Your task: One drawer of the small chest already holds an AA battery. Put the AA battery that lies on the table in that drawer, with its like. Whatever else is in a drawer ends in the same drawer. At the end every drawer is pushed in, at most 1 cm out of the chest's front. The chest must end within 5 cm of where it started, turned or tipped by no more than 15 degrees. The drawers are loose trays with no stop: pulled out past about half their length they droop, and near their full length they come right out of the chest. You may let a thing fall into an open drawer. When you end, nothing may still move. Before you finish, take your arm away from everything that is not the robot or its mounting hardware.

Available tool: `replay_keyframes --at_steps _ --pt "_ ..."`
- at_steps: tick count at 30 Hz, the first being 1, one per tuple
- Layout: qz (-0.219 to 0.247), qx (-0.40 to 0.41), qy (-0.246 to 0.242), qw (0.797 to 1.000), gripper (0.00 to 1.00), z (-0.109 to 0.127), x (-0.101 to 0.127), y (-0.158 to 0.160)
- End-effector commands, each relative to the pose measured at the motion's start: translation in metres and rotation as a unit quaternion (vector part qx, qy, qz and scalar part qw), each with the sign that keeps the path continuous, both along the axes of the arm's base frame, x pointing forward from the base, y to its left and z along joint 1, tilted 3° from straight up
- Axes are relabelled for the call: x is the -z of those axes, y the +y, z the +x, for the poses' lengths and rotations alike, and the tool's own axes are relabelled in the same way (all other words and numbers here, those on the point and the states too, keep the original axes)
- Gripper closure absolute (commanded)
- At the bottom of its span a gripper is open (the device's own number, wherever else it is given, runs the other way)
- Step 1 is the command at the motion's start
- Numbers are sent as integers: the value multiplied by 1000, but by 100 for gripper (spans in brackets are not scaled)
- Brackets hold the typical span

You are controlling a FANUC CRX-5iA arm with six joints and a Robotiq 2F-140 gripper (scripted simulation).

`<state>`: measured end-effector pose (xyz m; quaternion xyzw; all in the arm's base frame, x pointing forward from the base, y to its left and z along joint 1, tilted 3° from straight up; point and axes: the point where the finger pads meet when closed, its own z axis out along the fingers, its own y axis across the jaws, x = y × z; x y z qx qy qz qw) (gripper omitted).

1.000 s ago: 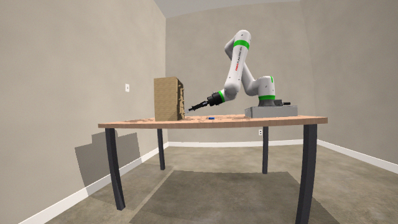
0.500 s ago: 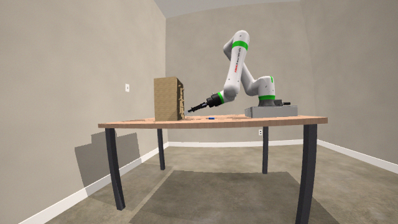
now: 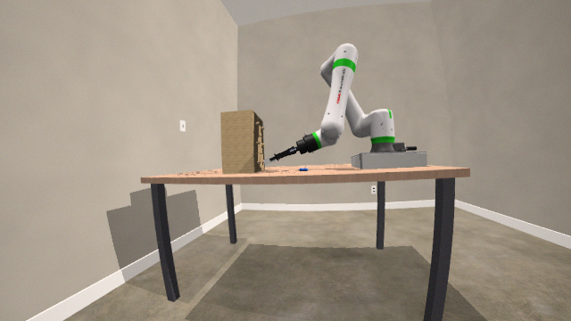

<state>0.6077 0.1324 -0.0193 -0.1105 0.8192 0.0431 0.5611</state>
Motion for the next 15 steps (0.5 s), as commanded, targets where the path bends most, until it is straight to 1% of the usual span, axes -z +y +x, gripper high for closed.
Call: replay_keyframes --at_steps 1,8,15 --pt "0 0 0 1000 80 0 0 0" --pt "0 0 0 1000 80 4 0 1" --pt "0 0 0 1000 80 14 0 3"
